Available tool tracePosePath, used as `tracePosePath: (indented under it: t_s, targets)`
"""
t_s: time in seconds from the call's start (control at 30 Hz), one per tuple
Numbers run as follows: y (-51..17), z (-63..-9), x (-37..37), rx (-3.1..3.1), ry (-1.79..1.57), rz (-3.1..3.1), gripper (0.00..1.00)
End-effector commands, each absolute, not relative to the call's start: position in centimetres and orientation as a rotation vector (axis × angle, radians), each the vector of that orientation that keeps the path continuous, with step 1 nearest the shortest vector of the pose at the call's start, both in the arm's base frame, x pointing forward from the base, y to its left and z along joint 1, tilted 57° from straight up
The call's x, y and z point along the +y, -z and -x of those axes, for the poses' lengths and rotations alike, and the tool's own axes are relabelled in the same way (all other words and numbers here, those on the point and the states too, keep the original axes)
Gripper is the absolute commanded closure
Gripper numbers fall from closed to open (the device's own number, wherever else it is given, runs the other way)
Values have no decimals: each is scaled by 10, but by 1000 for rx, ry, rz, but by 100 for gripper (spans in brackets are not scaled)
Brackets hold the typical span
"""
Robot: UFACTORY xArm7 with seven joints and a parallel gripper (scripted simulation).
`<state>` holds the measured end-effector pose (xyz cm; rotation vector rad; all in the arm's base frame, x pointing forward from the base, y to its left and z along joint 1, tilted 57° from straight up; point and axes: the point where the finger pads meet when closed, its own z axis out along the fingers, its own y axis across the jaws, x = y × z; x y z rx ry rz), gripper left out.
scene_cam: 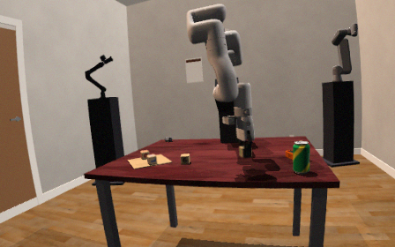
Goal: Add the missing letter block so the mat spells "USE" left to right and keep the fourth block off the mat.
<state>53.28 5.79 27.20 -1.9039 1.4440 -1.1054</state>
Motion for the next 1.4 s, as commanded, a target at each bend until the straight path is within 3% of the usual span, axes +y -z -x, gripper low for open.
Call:
tracePosePath:
  t_s: [0.0, 0.97, 1.37]
  targets:
    - [-284, -516, 60, 1451, 1104, 1910, 59]
    - [-293, -501, 58, 1457, 1100, 1904, 59]
    - [-266, -471, -47, 1644, 978, 1664, 59]
